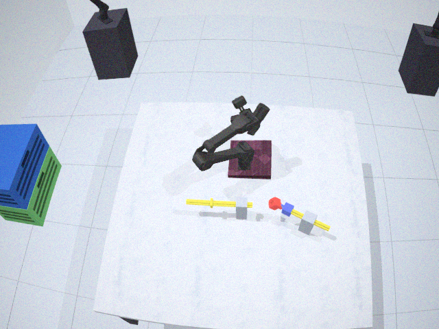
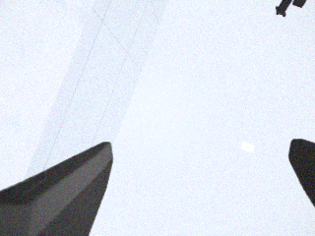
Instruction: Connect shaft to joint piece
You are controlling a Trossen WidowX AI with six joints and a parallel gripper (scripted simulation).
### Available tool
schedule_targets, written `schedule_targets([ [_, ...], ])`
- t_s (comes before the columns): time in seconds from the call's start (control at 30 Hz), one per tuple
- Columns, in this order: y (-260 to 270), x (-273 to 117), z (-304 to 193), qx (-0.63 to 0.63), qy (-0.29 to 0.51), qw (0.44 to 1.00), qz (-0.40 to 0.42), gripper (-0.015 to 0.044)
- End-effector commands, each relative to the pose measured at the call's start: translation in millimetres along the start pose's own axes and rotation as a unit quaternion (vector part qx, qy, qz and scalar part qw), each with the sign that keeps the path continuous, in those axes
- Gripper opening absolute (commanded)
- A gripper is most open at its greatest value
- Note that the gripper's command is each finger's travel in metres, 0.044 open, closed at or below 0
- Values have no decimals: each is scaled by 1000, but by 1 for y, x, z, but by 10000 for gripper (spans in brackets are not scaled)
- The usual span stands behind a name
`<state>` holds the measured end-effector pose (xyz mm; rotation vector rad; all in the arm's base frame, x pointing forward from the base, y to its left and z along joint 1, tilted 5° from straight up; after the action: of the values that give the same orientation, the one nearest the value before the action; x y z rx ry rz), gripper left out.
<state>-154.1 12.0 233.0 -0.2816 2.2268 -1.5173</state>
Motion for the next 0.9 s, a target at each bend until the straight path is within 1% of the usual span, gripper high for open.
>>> schedule_targets([
  [0.0,0,0,0,0,-1,1000,1,426],
  [0.03,-1,0,-1,-1,-3,1000,5,440],
  [0.47,-22,8,-14,-45,-83,989,111,440],
  [0.87,-35,16,-23,-113,-185,954,205,440],
])
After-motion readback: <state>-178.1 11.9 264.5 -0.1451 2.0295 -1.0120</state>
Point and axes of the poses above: the point midway between the two fingers, 35 mm back from their tips, its own x axis out along the fingers, its own y axis across the jaws, z = x × y, the point moved 3 cm from there along -x, back along the fingers, and after that the axes turned 5 degrees about -x, right-handed, at the moved point
